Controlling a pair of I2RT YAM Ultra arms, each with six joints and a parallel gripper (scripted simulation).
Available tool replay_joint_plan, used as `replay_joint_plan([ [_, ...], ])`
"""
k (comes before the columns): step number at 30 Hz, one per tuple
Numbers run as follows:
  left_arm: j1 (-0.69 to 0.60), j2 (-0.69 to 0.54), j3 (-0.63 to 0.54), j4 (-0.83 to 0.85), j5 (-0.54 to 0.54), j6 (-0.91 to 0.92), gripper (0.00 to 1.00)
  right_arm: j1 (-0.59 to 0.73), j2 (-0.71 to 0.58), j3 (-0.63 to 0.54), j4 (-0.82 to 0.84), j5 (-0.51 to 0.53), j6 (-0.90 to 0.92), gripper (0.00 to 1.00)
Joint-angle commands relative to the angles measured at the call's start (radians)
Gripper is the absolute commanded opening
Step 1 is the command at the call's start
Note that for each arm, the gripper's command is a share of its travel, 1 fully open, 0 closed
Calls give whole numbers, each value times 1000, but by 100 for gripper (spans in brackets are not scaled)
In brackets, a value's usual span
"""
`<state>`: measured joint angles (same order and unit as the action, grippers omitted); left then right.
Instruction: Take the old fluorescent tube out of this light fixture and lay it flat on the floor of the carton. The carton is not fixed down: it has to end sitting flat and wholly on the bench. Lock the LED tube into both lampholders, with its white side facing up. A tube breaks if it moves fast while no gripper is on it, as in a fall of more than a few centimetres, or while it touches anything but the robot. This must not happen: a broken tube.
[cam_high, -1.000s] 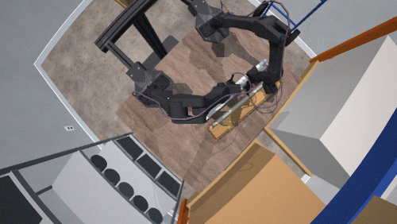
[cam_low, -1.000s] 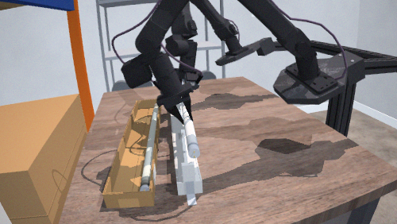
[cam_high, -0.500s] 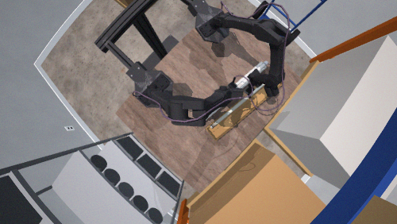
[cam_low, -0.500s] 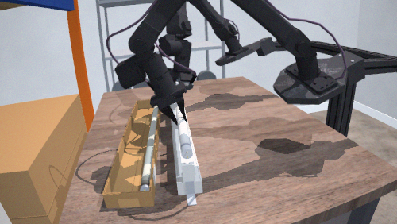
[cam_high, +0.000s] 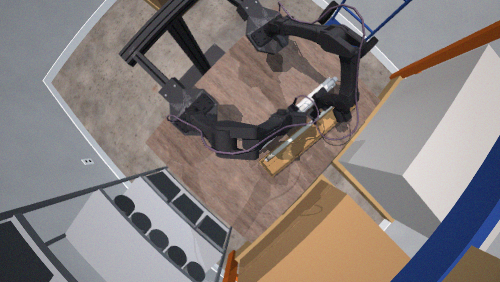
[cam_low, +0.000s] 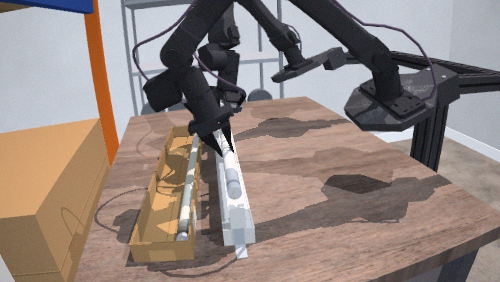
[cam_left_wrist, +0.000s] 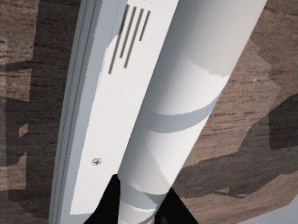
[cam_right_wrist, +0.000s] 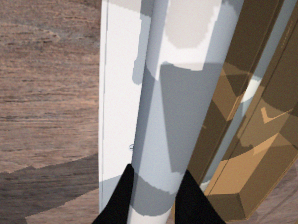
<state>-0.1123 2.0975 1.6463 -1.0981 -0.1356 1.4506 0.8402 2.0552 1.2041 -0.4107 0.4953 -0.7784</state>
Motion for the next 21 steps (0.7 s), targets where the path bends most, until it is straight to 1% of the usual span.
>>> replay_joint_plan([
  [1, -18, 5, 0, -27, 23, 8, 11, 22, -4, 40, 22, -13, 11, 11],
  [4, -14, -2, 1, -25, 23, 8, 11, 12, -5, 31, 24, -13, 4, 11],
  [5, -18, 17, -4, -26, 23, 9, 11, 21, 9, 39, 25, -13, 7, 11],
  [7, -18, 15, -9, -24, 23, 9, 11, 19, -13, 38, 26, -13, 0, 11],
  [10, -18, 0, -15, -10, 23, 9, 11, 6, 11, 38, 31, -13, -8, 11],
  [12, -17, 16, -23, 16, 23, 9, 11, 8, -15, 37, 33, -13, -11, 11],
  [14, -17, 16, 13, 5, 23, 10, 11, 2, -4, 36, 37, -13, -11, 11],
  [15, -17, 2, 16, 10, 23, 10, 11, -5, 8, 36, 39, -13, -9, 11],
  [17, -14, 14, 16, 20, 23, 10, 11, 11, -8, 34, 43, -13, -12, 11],
  [18, -14, 16, 15, -15, 23, 10, 11, 16, -14, 34, 39, -14, -4, 11],
  [20, -14, 16, 15, -15, 23, 10, 11, 16, -14, 34, 39, -14, -4, 11],
  [21, -3, 11, 5, 11, 22, 10, 11, 3, 2, 22, 47, -14, -12, 11],
])
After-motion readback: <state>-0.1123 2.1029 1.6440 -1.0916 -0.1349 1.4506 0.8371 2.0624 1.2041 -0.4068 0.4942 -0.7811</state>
